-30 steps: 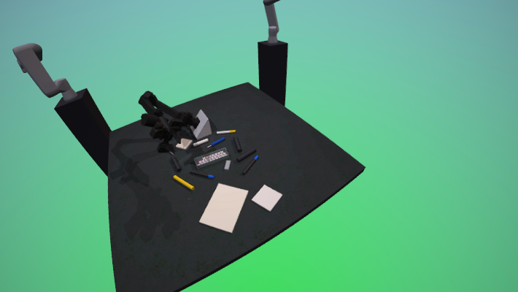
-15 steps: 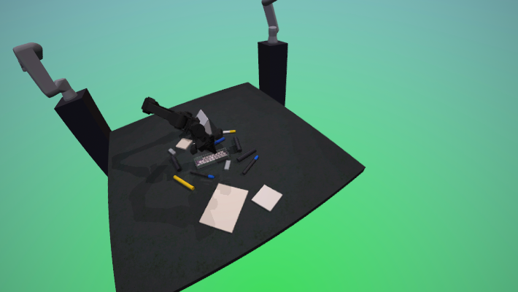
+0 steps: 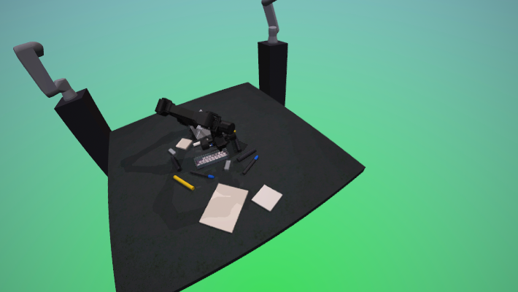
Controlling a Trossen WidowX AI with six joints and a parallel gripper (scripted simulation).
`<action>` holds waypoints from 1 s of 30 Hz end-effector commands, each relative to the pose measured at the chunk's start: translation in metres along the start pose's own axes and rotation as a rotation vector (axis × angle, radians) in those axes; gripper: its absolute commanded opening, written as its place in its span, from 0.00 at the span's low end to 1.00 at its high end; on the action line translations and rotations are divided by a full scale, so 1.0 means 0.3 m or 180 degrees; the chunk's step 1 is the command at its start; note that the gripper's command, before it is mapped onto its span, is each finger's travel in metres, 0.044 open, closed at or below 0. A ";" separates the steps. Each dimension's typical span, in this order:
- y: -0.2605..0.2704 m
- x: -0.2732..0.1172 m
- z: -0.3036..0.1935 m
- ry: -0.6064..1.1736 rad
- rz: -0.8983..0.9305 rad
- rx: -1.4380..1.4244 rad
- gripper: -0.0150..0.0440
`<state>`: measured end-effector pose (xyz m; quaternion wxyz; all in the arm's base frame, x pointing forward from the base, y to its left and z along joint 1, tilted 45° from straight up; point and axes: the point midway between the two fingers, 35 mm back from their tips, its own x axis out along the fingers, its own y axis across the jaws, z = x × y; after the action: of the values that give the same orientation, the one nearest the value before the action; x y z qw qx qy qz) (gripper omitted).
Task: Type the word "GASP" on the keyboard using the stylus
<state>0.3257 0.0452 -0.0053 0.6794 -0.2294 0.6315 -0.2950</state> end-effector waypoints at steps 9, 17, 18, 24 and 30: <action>-0.189 -0.001 0.002 0.0001 -0.0048 -0.0017 0.25; -0.197 -0.001 0.001 0.0001 -0.0049 -0.0017 0.25; -0.197 -0.001 0.001 0.0001 -0.0049 -0.0017 0.25; -0.325 -0.004 0.006 0.0002 -0.0048 -0.0017 0.25; -0.399 -0.004 0.002 0.0002 -0.0057 -0.0019 0.25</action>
<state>0.3159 -0.0363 0.0728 0.6775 -0.2312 0.6287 -0.3036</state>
